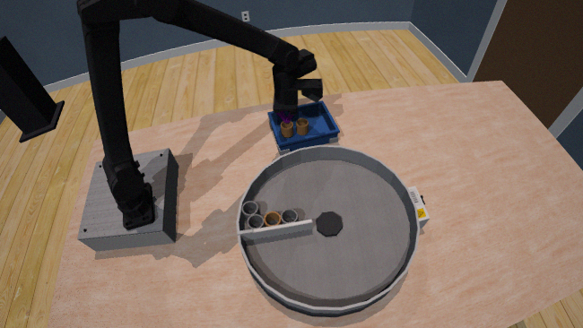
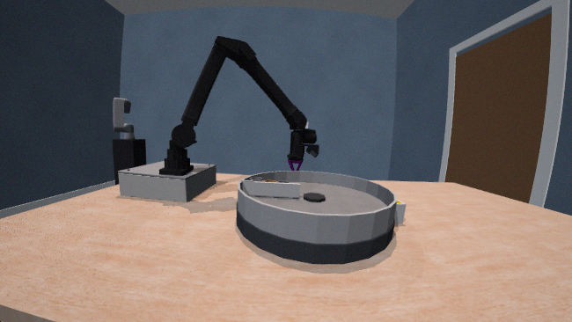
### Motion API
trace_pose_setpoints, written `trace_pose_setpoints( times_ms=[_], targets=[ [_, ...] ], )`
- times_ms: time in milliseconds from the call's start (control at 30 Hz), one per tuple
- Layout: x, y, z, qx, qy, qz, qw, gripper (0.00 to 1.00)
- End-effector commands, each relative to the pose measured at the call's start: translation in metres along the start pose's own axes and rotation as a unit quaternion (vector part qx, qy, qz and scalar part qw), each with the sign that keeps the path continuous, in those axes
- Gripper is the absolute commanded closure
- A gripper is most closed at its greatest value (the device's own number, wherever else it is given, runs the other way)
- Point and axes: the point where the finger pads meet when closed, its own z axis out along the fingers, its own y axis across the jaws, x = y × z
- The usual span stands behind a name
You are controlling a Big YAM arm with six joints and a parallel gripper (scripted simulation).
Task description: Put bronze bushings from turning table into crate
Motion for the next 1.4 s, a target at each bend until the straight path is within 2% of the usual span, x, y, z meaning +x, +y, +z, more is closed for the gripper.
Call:
trace_pose_setpoints(
  times_ms=[0,1367],
  targets=[
    [-0.008,0.0,-0.003,-0.005,-0.007,-0.001,1.0,1.0],
    [-0.005,-0.003,0.009,-0.001,-0.003,-0.001,1.0,1.0]
  ],
)
